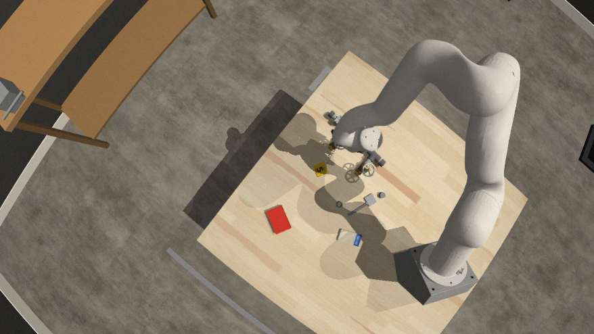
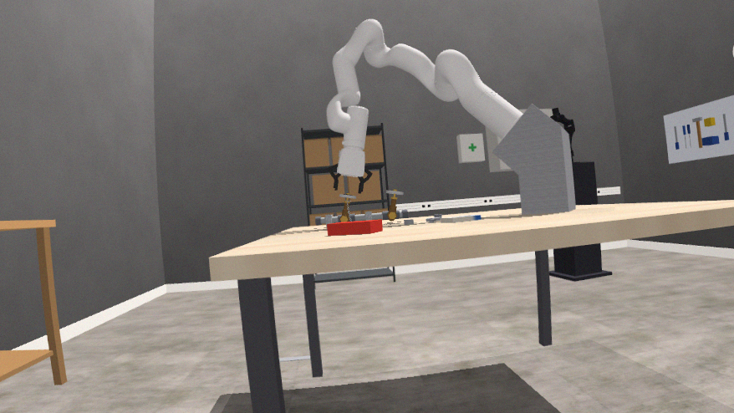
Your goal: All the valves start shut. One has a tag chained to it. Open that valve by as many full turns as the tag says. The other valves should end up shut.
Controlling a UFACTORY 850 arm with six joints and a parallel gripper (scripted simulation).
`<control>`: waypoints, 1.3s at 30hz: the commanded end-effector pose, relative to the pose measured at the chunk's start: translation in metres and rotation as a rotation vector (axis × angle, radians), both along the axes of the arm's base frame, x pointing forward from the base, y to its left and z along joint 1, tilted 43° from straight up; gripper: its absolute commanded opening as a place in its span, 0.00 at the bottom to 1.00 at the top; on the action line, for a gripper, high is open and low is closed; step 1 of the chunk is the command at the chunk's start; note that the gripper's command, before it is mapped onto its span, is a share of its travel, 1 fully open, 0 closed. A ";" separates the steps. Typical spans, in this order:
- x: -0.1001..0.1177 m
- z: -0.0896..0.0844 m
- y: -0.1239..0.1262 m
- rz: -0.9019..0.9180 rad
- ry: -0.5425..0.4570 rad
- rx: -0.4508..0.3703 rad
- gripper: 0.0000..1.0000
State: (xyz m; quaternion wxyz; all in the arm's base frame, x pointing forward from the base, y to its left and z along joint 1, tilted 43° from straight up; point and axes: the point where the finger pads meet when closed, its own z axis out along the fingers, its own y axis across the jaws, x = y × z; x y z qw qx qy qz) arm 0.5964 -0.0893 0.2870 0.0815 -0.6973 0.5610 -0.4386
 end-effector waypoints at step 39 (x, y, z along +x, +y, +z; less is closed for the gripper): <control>-0.024 0.021 0.013 0.001 0.000 0.001 1.00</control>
